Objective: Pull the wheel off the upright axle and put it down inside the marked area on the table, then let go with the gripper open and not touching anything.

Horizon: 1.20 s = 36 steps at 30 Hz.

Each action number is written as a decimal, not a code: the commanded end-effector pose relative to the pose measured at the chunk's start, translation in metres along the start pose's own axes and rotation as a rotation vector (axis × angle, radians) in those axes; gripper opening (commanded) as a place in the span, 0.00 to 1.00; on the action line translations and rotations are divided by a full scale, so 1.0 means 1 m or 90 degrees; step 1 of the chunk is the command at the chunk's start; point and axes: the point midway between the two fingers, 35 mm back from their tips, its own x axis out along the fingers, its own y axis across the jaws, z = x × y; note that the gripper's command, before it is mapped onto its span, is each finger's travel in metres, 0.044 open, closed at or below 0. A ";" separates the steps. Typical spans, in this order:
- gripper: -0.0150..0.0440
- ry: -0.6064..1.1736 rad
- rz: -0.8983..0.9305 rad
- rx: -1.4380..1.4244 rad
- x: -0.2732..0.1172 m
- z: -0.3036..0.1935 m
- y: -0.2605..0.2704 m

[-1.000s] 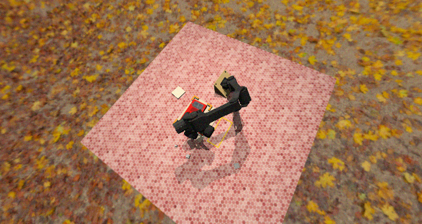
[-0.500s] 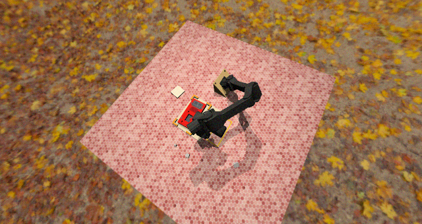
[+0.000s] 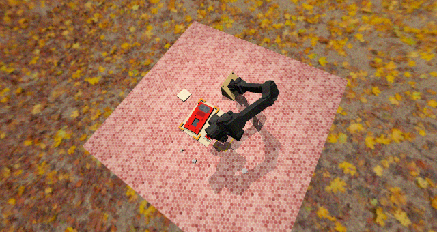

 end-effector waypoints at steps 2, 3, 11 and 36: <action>0.25 0.003 0.004 0.005 0.012 -0.003 0.002; 0.25 0.003 0.004 0.005 0.015 -0.003 0.002; 0.25 0.003 0.003 0.005 0.036 -0.001 0.001; 0.57 0.002 0.003 0.000 0.100 -0.002 0.003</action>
